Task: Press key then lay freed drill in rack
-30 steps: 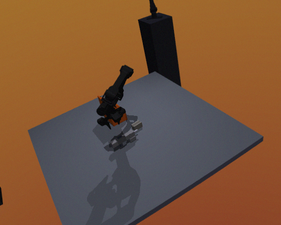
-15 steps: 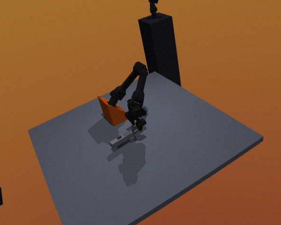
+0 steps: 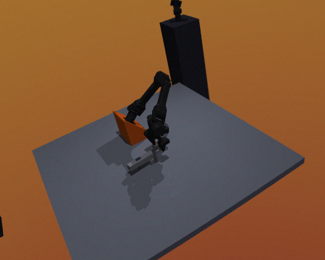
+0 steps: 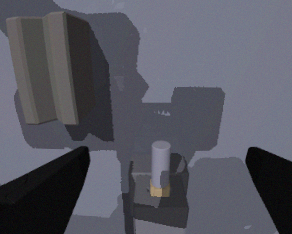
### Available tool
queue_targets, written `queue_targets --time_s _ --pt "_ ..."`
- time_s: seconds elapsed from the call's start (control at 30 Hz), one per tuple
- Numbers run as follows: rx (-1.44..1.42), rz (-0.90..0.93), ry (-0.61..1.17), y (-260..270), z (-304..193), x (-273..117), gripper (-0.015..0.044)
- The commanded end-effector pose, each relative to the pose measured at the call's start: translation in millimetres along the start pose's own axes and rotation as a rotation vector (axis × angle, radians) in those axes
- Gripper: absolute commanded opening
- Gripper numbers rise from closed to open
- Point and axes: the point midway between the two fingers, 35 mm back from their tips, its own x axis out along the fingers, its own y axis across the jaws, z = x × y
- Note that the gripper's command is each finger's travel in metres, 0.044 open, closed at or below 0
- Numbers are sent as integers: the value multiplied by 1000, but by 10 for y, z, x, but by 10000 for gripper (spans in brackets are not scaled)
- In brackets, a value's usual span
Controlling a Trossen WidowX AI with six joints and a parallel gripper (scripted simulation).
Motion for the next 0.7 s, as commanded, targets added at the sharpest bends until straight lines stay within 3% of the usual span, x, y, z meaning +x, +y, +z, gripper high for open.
queue_targets --time_s 0.0,0.67 --pt "5 5 -6 24 -8 50 440" --pt "5 5 -7 25 -95 367 440"
